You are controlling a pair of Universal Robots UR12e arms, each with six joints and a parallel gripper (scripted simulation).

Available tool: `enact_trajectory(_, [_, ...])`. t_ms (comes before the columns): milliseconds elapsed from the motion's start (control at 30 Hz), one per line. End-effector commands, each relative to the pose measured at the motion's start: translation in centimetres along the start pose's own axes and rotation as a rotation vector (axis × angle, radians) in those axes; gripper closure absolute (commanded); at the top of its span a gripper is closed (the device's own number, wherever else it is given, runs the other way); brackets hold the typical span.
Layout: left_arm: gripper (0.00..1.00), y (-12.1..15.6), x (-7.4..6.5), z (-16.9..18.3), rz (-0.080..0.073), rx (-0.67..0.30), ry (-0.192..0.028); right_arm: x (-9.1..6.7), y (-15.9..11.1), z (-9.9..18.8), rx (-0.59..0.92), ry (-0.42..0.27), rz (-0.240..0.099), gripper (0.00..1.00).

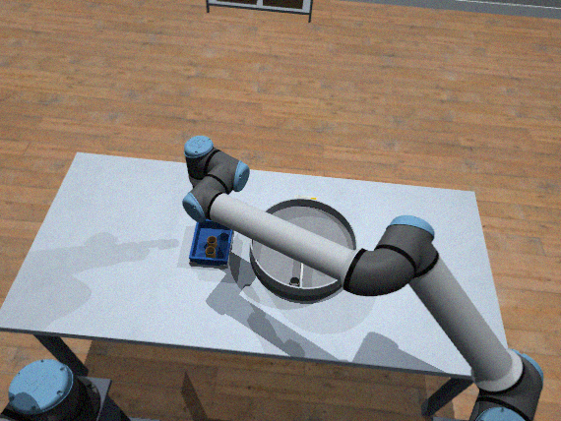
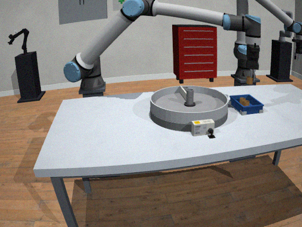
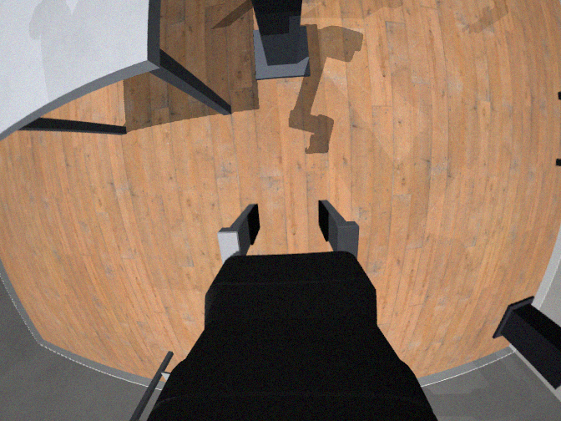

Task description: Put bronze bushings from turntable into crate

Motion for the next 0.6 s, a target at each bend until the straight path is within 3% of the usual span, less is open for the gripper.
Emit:
enact_trajectory(0, [0.00,0.18,0.33,-0.20,0.001,-0.003,0.005,-0.35,-0.62,-0.38,0.001,0.000,-0.002,1.00])
enact_trajectory(567, [0.00,0.18,0.33,-0.20,0.001,-0.003,0.005,-0.45,-1.47,-0.53,0.001,0.000,-0.003,1.00])
Point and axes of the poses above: on each arm, the point where the finger pads meet when closed, its own x axis out along the fingers, its own y axis across the jaws, z = x × y, the point moved 1 cm from there along -x, back along the fingers
